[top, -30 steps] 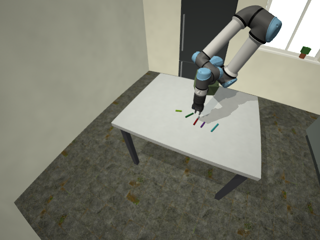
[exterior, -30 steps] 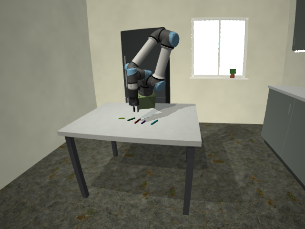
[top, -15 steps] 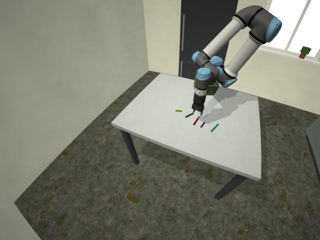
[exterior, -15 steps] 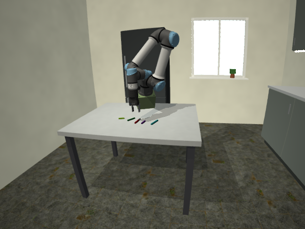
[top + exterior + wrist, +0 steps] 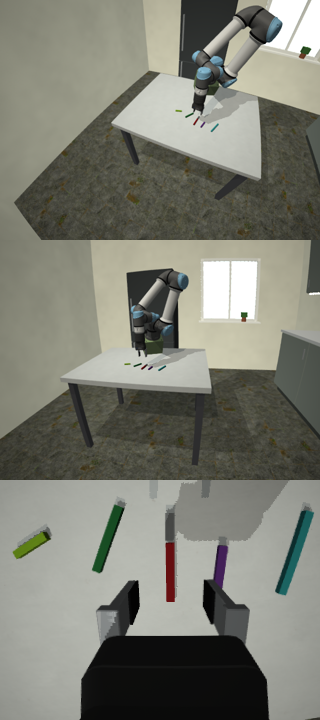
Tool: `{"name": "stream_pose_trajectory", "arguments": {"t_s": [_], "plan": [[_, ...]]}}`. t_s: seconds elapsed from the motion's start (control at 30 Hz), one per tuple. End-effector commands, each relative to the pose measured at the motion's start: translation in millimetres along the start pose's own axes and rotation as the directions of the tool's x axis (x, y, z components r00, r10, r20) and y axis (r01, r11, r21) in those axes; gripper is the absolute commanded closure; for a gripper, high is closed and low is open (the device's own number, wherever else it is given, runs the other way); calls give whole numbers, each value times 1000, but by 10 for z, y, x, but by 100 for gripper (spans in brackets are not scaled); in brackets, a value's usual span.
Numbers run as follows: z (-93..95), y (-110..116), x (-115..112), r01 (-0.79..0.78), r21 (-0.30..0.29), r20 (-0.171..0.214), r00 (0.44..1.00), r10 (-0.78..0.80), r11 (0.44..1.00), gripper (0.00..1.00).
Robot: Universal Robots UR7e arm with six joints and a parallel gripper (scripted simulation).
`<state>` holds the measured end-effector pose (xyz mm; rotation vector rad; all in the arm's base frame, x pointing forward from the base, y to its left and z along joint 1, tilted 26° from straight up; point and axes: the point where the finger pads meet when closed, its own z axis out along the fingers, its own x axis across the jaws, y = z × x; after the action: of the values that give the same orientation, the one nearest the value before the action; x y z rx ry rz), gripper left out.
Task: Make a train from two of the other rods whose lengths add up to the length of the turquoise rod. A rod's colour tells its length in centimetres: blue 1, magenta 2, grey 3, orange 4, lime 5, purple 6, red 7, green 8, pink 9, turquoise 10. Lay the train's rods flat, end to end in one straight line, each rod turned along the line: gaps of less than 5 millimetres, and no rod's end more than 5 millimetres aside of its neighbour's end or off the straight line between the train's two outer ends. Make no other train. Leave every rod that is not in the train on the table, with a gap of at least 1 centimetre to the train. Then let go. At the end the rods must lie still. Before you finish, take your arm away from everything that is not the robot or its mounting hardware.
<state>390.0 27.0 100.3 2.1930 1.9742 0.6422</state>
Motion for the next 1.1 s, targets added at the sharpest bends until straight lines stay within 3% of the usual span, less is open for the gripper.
{"name": "stream_pose_trajectory", "arguments": {"t_s": [0.0,0.67,1.07], "plan": [[-106,5,-1,1,-2,0,1000,-1,1000,0],[-792,4,0,1,-2,0,1000,-1,1000,0],[-874,4,0,1,-2,0,1000,-1,1000,0]]}}
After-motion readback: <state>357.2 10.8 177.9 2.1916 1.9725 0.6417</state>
